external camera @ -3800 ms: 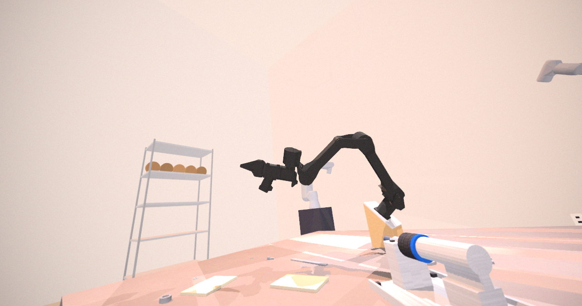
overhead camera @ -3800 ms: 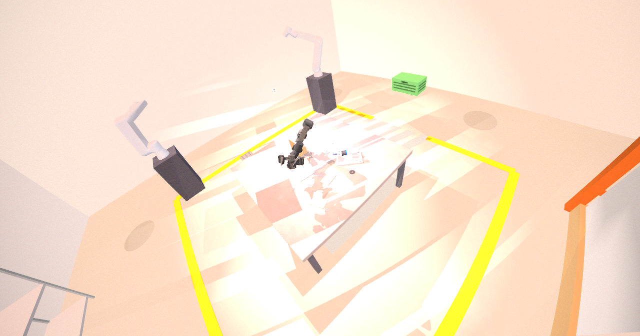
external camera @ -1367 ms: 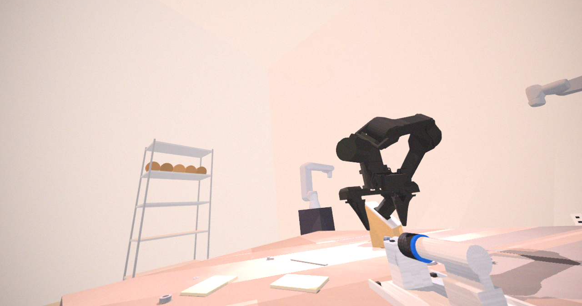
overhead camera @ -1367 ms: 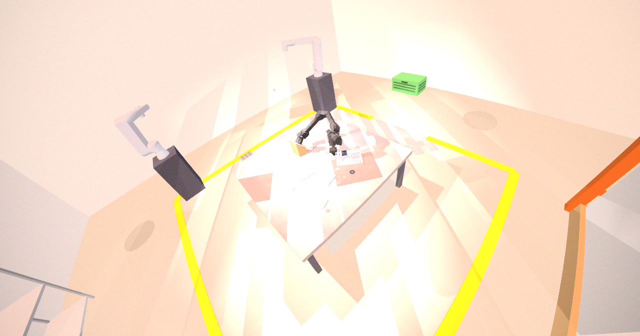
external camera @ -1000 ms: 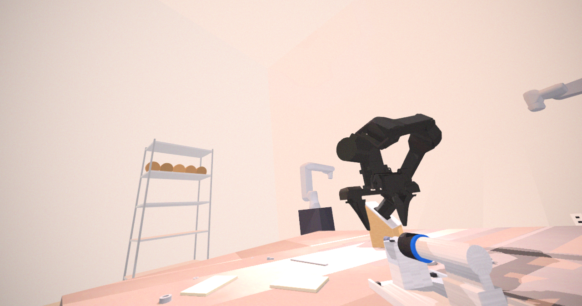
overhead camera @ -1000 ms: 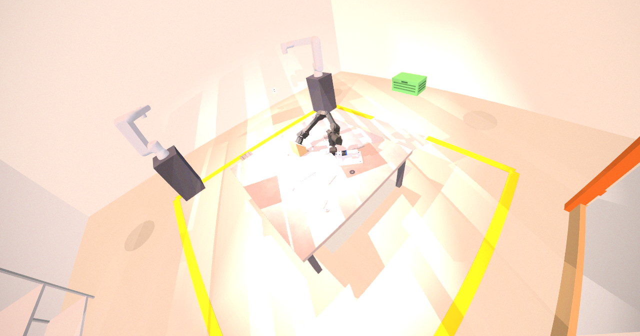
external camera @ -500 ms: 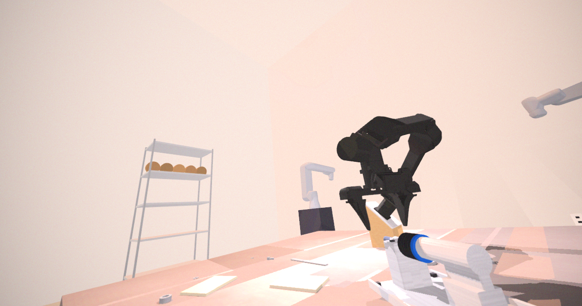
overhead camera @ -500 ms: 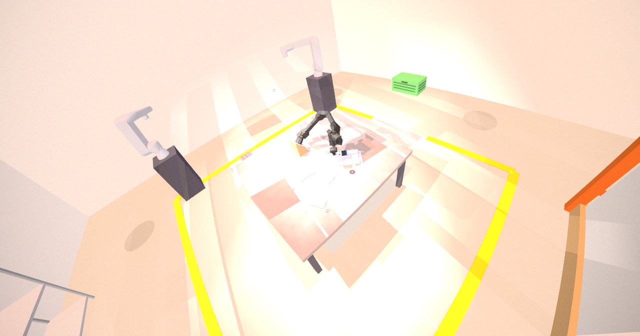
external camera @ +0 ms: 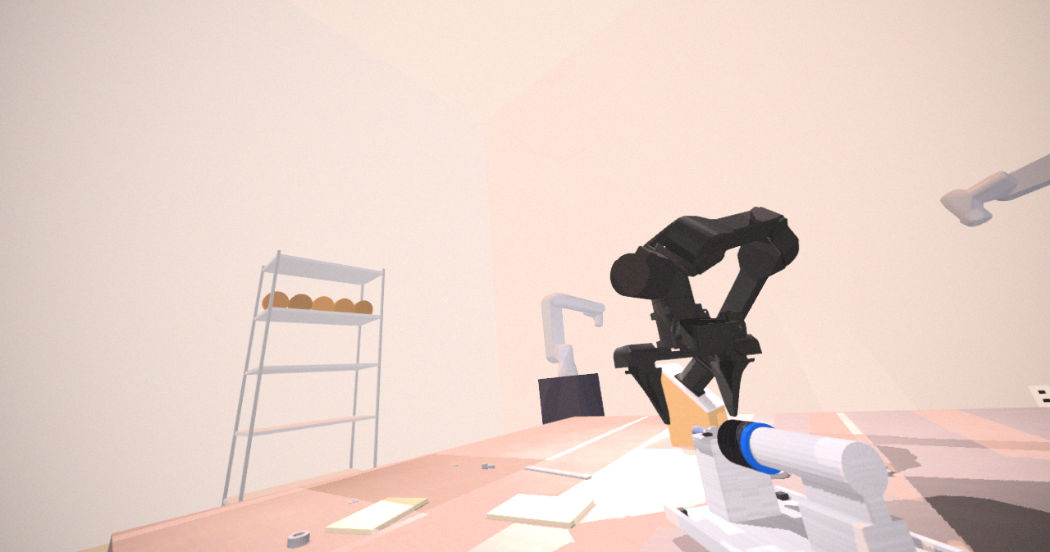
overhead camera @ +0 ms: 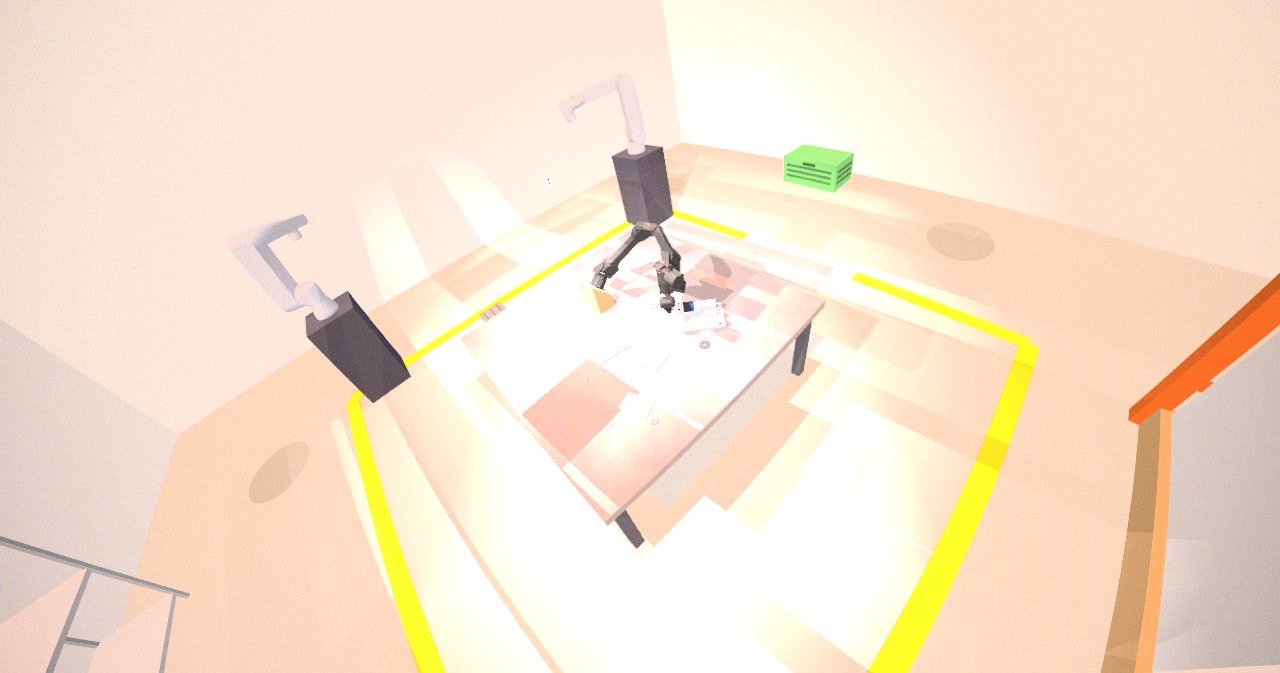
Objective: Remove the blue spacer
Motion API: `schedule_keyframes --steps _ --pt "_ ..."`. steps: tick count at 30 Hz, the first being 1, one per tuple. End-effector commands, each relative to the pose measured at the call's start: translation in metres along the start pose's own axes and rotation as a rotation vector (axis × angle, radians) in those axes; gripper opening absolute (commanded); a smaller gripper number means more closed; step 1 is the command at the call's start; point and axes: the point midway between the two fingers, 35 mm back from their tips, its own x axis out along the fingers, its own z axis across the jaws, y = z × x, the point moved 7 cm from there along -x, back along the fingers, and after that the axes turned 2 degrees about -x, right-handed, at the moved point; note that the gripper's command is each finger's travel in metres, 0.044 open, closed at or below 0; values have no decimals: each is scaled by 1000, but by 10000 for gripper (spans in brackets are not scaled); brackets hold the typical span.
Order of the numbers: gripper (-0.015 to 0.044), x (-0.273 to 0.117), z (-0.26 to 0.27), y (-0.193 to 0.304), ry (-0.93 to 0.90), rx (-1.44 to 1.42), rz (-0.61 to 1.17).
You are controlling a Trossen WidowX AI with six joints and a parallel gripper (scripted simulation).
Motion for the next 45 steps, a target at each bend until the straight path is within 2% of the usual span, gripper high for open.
schedule_keyframes --steps 1,17,45 --pt "440 7 0 0 -3 4 -4" --pt "440 31 2 0 -5 4 -6" --pt "440 32 2 0 -5 4 -6"
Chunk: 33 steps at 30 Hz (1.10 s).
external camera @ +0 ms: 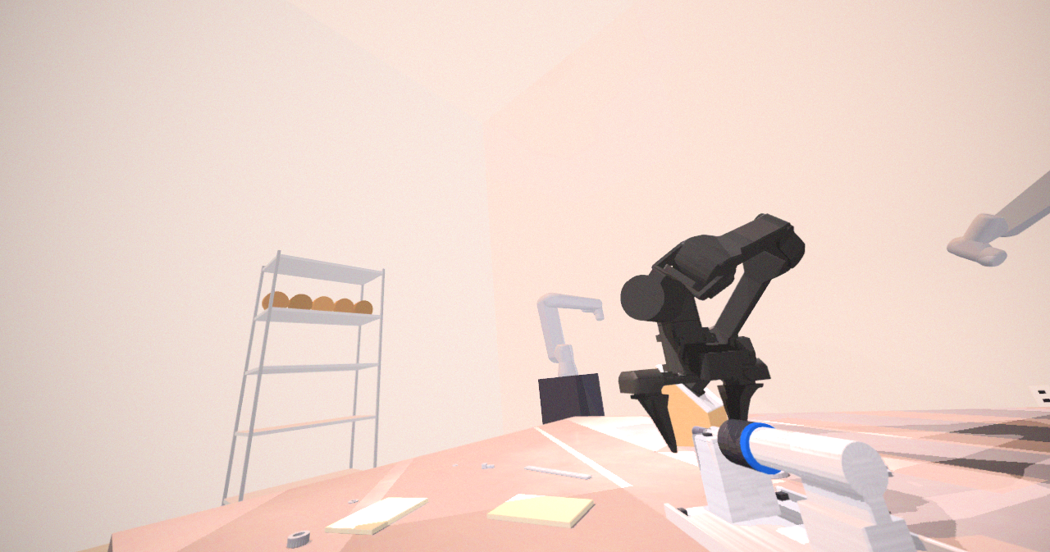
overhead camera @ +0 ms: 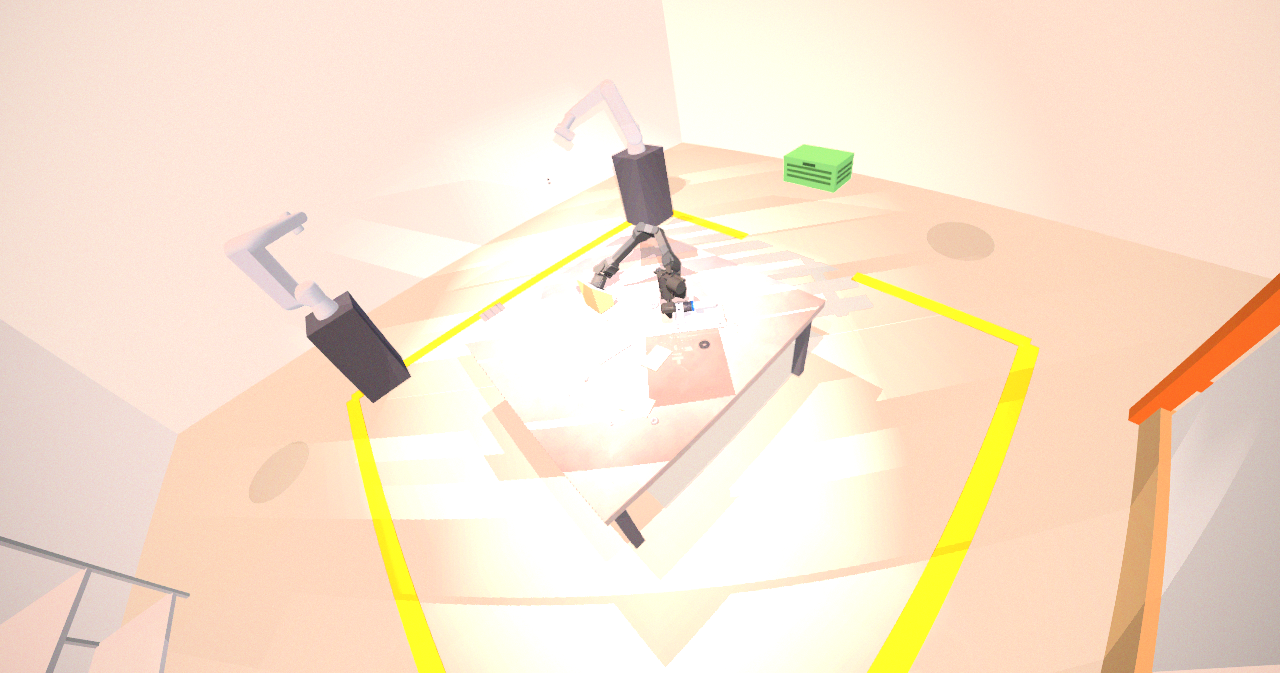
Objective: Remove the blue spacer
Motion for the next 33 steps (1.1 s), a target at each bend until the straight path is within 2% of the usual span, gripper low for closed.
schedule_keyframes --steps 1,25,33 --pt "440 0 0 0 -2 3 -4" --pt "440 18 0 -1 -2 3 -5" --pt "230 17 0 0 0 -1 -1"
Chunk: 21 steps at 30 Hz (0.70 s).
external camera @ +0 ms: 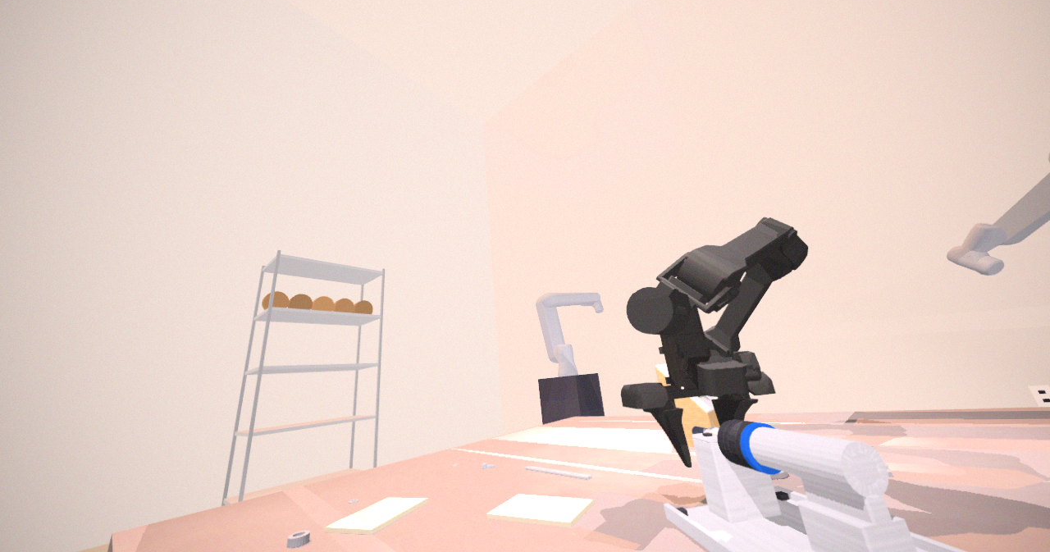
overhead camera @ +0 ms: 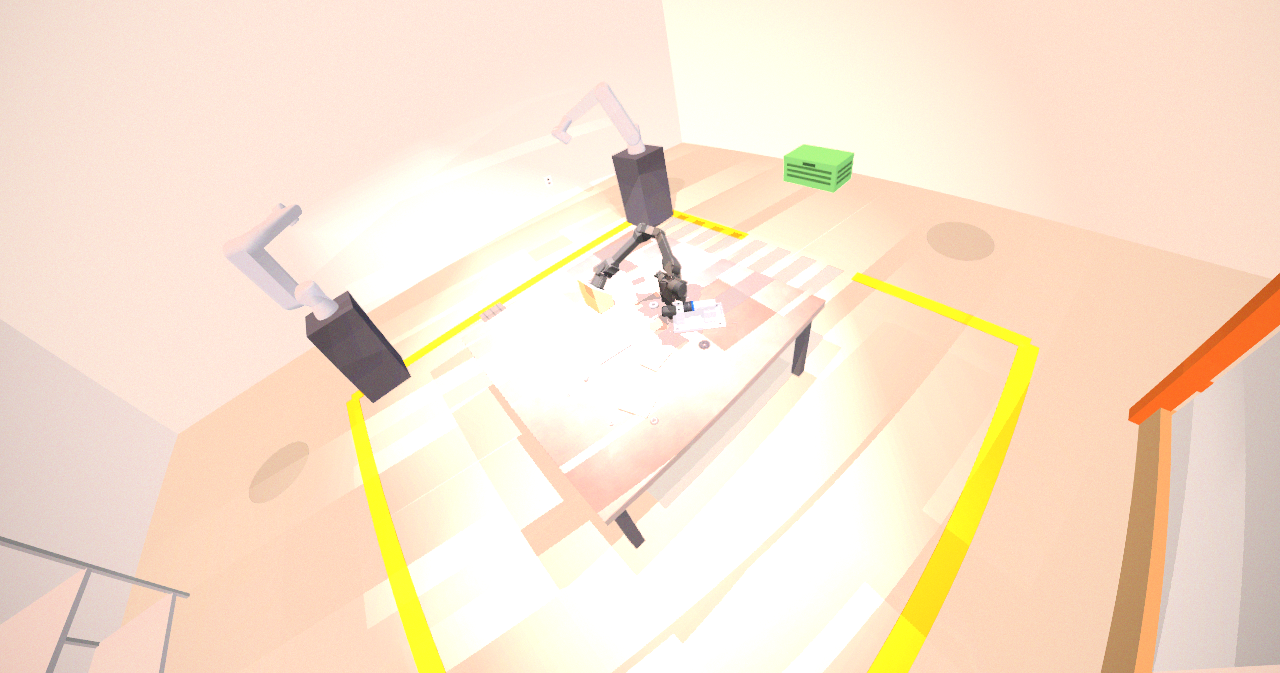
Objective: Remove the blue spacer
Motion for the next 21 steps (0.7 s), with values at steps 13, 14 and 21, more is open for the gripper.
schedule_keyframes --steps 13,14,21 --pt "0 0 0 0 0 0 0" --pt "0 0 0 0 -1 1 -1" --pt "0 0 0 6 -3 4 -4"
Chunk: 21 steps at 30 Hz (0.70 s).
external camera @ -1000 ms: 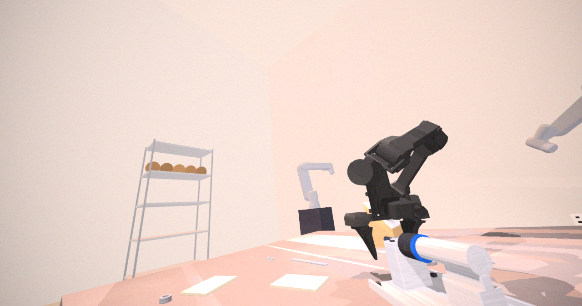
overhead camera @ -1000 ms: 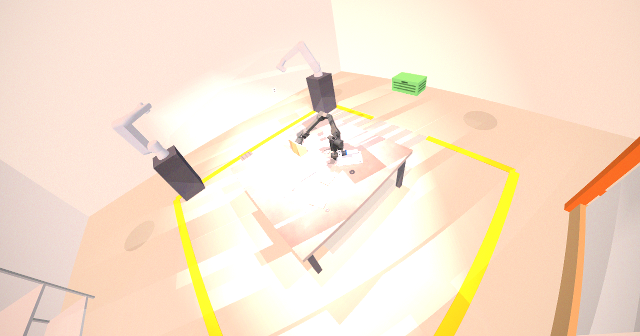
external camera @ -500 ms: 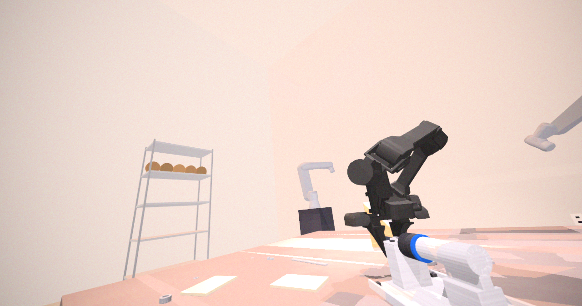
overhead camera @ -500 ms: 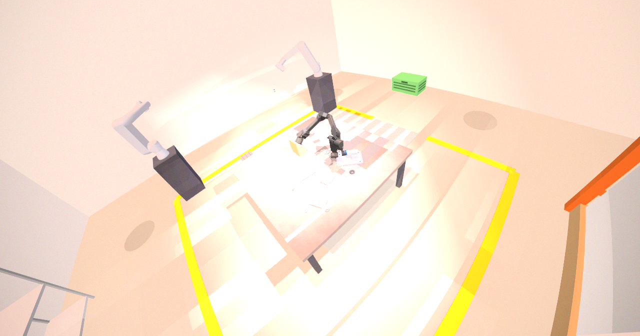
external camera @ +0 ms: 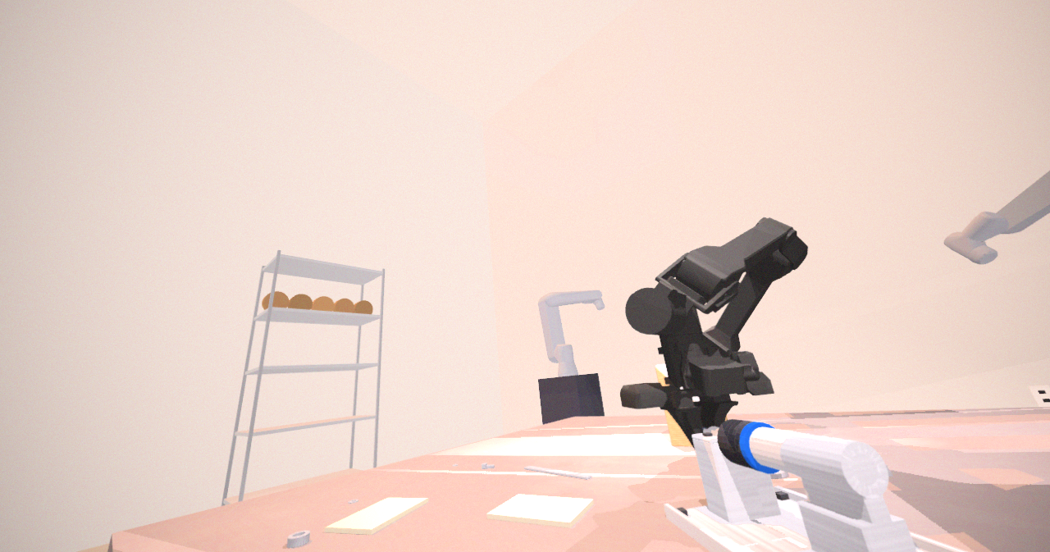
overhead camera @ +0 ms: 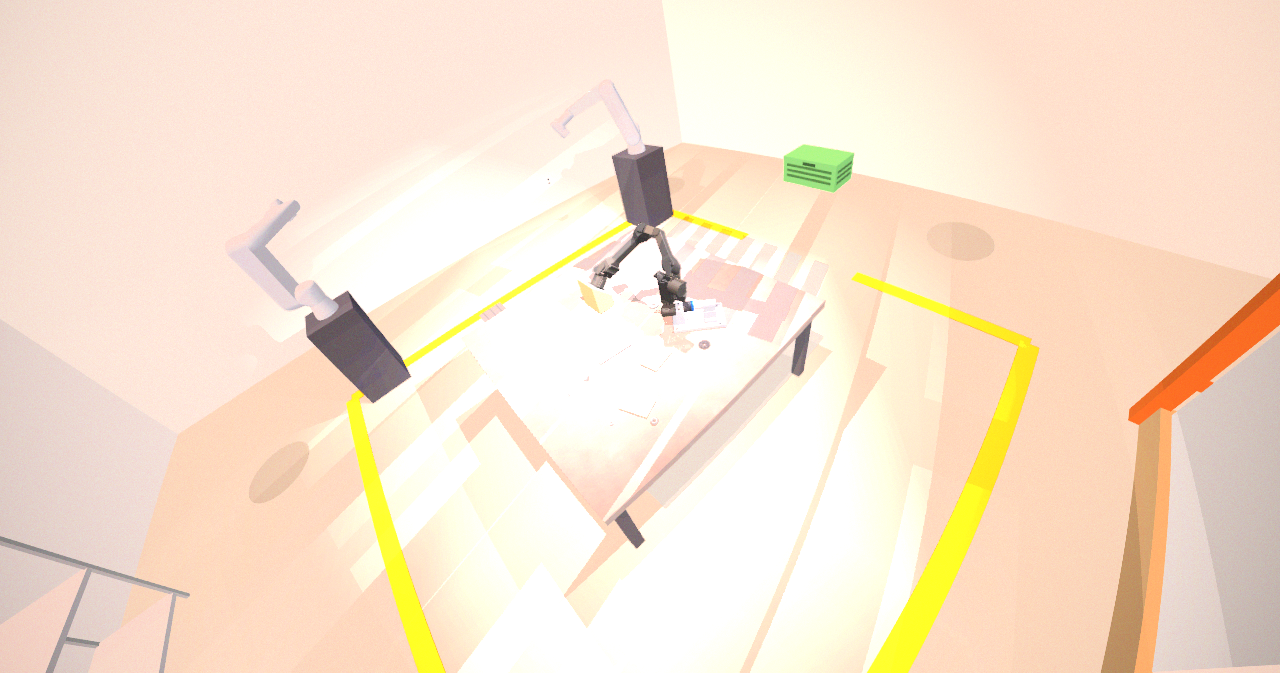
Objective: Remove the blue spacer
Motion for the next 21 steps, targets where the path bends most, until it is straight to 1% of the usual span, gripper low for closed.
schedule_keyframes --steps 1,21 --pt "0 0 0 4 -3 1 -1" --pt "0 0 0 12 -3 1 -1"
